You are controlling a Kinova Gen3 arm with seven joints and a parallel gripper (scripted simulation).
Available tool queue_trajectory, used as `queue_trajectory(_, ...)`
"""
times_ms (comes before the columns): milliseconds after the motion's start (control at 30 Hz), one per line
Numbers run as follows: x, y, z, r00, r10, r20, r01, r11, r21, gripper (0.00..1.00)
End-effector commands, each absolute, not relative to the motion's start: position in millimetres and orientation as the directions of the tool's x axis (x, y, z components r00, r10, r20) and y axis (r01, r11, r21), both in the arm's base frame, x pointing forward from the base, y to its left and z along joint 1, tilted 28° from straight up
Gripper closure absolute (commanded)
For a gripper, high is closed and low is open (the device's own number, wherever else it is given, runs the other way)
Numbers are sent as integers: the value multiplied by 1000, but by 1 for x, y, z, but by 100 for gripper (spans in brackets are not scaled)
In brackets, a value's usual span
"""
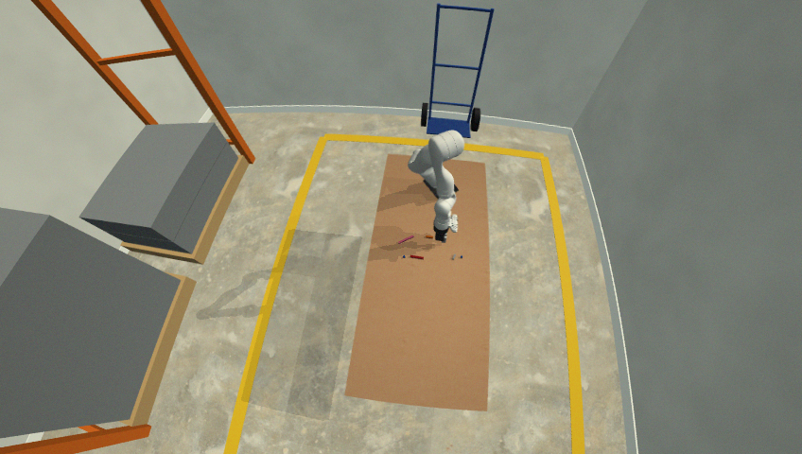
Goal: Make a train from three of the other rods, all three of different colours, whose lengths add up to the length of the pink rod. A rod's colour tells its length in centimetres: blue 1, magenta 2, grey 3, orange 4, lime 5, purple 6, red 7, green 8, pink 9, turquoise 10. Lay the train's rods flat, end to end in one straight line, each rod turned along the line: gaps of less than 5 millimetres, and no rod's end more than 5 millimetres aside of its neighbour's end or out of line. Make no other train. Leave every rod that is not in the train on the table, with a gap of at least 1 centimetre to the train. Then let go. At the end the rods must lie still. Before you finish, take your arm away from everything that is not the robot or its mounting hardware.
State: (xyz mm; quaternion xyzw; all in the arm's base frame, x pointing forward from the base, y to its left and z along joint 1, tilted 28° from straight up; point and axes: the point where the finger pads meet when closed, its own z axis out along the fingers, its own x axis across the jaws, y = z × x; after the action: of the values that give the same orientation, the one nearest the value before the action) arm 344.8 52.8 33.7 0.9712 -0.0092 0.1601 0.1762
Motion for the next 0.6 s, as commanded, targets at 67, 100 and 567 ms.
queue_trajectory(67, 345, 36, 18, 953, 34, 300, -83, -927, 366, 76)
queue_trajectory(100, 346, 36, 16, 953, 34, 301, -83, -927, 366, 76)
queue_trajectory(567, 348, 33, 10, 953, 34, 300, -83, -927, 366, 76)
